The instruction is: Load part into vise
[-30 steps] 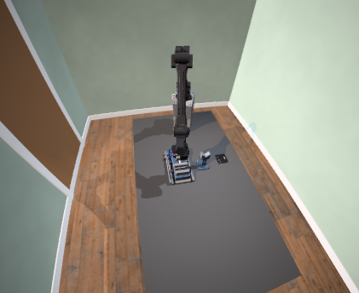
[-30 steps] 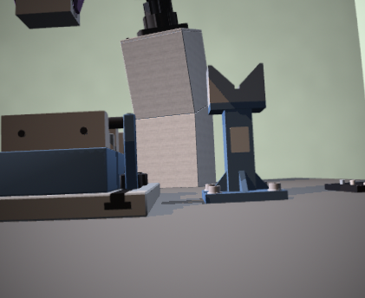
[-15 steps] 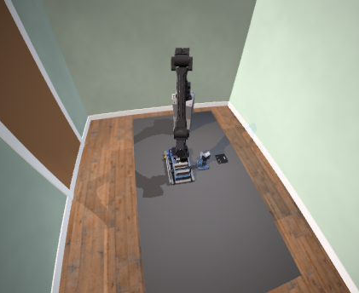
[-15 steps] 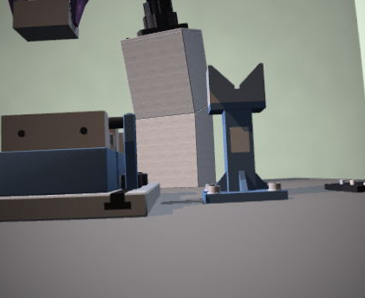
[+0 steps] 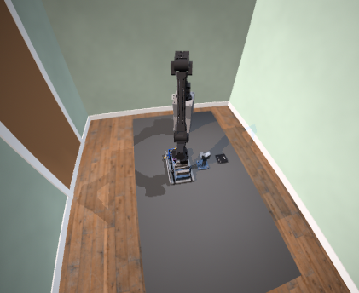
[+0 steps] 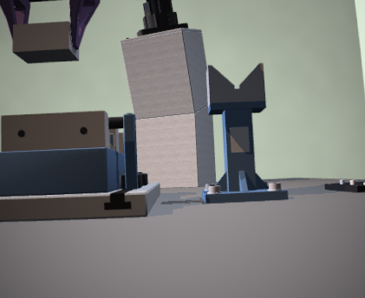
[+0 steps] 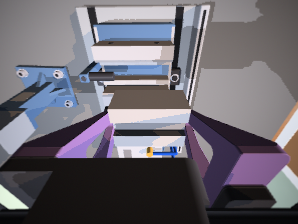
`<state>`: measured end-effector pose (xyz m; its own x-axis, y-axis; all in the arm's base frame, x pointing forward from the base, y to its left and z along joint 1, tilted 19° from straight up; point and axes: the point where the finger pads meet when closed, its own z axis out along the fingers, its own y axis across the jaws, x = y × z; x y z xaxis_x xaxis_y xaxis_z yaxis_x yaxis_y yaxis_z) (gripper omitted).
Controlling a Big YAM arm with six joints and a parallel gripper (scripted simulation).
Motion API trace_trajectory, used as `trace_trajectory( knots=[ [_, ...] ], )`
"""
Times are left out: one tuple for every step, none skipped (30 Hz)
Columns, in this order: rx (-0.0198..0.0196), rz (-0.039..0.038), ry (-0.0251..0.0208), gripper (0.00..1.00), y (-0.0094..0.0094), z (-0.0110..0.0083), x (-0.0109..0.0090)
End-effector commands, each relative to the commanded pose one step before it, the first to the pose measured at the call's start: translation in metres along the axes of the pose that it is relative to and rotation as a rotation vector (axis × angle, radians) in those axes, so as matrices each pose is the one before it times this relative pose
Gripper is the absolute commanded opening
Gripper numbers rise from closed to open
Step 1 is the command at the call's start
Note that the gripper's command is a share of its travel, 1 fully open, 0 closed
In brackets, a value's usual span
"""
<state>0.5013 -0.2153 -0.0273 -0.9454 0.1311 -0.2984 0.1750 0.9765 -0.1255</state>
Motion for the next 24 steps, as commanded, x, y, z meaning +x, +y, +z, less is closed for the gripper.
trace_trajectory(
  knots=[
    [0.00564, 0.00099, -0.02217, 0.0, -0.00826, 0.00576, -0.0109],
    [0.00159, 0.00024, -0.00561, 0.0, -0.00121, 0.00098, -0.00324],
    [0.00059, -0.00014, -0.00196, 0.0, -0.00051, 0.0016, -0.0011],
    [0.00287, 0.00055, -0.01121, 0.0, -0.00127, -0.00339, -0.00368],
    [0.00364, 0.0006, -0.01476, 0.0, -0.00144, -0.00507, -0.00492],
    [0.0004, -0.00031, -0.00259, 0.0, 0.00005, 0.0006, -0.00087],
    [-0.00311, -0.00107, 0.01101, 0.0, 0.00161, 0.00686, 0.0038],
    [-0.00473, -0.00133, 0.01758, 0.0, 0.00226, 0.00983, 0.00614],
    [-0.00014, -0.00019, 0.00061, 0.0, 0.00013, 0.00193, 0.00025],
    [0.00011, 0.00022, 0.00019, 0.0, -0.00013, 0.00168, 0.00015],
    [0.0, 0.0, 0.0, 0.0, 0.0, 0.0, 0.0],
    [0.0, 0.0, 0.0, 0.0, 0.0, 0.0, 0.0],
    [0.00308, 0.00179, -0.01019, 0.0, -0.00016, -0.01301, 0.00369],
    [0.00145, 0.0003, -0.0051, 0.0, -0.00105, 0.00103, -0.0029],
    [-0.00028, -0.00002, 0.00151, 0.0, -0.00099, 0.00936, -0.00456],
    [-0.00375, -0.00047, 0.01455, 0.0, 0.00152, 0.00884, 0.00467],
    [-0.00008, -0.00016, 0.00009, 0.0, 0.00016, 0.00138, 0.00005],
    [-0.00021, -0.00058, 0.00004, 0.0, 0.00034, 0.00131, -0.00001],
    [-0.00233, -0.0011, 0.00799, 0.0, 0.00168, 0.00245, 0.00473],
    [0.00306, 0.00005, -0.01245, 0.0, -0.00089, -0.0062, -0.00315],
    [0.00242, 0.00034, -0.00959, 0.0, -0.00125, -0.00346, -0.0042],
    [0.00177, 0.0008, -0.00651, 0.0, -0.00101, 0.00024, -0.00311],
    [0.00001, 0.00053, 0.00045, 0.0, -0.00032, 0.00243, -0.00075],
    [-0.00231, -0.00019, 0.00947, 0.0, 0.00085, 0.00589, 0.00303]
  ],
)
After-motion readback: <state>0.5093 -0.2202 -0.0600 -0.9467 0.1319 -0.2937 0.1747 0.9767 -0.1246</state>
